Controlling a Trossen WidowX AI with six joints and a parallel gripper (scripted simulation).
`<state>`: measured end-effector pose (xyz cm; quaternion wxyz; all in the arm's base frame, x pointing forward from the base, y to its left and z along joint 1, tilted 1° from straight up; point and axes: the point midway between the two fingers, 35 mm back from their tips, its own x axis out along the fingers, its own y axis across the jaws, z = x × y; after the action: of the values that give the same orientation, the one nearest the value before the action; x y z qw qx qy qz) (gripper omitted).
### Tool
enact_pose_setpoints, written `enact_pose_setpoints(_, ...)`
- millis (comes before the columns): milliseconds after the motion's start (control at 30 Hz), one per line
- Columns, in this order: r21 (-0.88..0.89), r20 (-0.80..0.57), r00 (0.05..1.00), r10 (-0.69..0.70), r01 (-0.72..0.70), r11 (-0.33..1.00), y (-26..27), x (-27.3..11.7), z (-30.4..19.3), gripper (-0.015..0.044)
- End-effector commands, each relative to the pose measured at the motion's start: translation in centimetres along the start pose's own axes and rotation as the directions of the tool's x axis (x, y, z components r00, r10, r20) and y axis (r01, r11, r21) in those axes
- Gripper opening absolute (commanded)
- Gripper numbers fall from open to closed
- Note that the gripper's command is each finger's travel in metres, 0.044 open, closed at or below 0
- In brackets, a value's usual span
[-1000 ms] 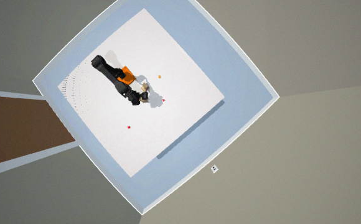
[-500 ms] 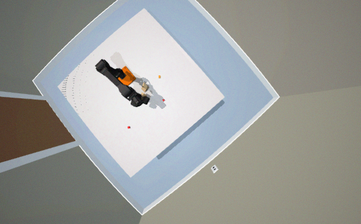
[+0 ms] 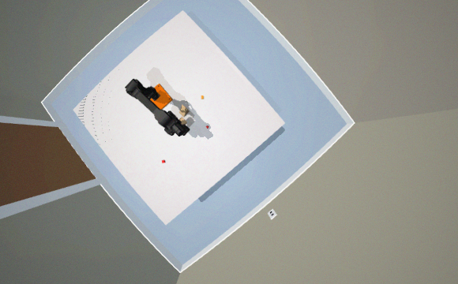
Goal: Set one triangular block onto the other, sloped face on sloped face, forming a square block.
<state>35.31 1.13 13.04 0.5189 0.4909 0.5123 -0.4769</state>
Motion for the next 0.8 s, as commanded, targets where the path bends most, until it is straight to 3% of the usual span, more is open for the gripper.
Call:
enact_pose_setpoints(0, 0.012, 0.006, 1.000, -0.003, 0.003, 1.000, -0.3, -0.4, 0.0, 0.0000)
enact_pose_setpoints(767, 0.012, 0.005, 1.000, -0.010, 0.010, 1.000, -8.6, -5.7, -1.1, 0.0000)
